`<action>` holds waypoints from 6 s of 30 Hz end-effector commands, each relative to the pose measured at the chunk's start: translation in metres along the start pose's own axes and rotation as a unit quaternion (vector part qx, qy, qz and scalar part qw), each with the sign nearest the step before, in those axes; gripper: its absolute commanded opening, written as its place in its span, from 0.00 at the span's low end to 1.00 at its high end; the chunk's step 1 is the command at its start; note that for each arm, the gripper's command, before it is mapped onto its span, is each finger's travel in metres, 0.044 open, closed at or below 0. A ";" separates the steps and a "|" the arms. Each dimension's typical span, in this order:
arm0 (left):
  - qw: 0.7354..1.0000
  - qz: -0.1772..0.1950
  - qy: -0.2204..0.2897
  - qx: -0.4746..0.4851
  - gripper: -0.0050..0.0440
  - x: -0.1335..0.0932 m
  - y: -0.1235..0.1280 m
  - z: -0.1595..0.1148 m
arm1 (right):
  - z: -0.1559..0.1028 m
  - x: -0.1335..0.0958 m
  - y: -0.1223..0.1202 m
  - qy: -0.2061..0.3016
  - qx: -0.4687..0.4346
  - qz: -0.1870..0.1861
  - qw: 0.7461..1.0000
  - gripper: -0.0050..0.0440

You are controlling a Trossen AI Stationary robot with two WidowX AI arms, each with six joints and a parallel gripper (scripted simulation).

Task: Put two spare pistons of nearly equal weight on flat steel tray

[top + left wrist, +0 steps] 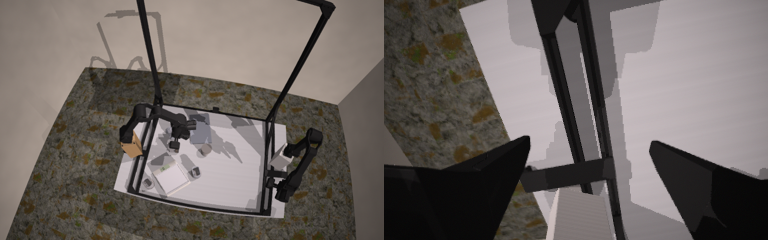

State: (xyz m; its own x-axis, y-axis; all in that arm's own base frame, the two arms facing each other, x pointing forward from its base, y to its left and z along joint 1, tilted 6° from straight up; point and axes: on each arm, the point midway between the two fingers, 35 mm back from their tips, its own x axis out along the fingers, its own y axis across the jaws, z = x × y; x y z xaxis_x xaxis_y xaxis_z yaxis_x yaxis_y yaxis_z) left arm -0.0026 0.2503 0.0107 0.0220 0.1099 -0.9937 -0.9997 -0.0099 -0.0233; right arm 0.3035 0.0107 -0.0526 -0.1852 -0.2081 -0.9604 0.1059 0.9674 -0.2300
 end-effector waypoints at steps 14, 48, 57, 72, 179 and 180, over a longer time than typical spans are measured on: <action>1.000 -0.001 0.000 0.001 1.00 0.000 0.000 0.000 | 0.002 0.029 0.002 0.007 -0.003 -0.004 1.000 0.87; 1.000 -0.001 0.000 0.001 1.00 0.000 0.000 0.000 | 0.002 0.075 0.003 0.007 -0.007 -0.005 1.000 0.87; 1.000 -0.001 0.000 0.001 1.00 0.000 0.000 0.000 | 0.002 0.088 0.002 0.007 -0.007 -0.005 1.000 0.87; 1.000 -0.001 0.000 0.001 1.00 0.000 0.000 0.000 | 0.001 0.101 0.002 0.007 -0.008 -0.005 1.000 0.43; 1.000 -0.001 0.000 0.001 1.00 0.000 0.000 0.000 | -0.033 0.008 -0.095 -0.057 0.212 0.066 0.973 0.43; 1.000 -0.001 0.000 0.001 1.00 0.000 0.000 0.000 | -0.034 0.007 -0.100 -0.061 0.224 0.070 0.970 0.43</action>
State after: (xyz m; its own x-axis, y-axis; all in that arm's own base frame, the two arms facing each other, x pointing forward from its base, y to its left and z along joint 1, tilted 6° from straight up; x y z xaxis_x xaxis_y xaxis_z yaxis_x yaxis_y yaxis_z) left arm -0.0026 0.2503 0.0107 0.0221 0.1098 -0.9937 -0.9997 -0.0097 -0.0233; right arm 0.2627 -0.0717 -0.0375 -0.0549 -0.1283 -0.9902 0.4840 0.8640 -0.1388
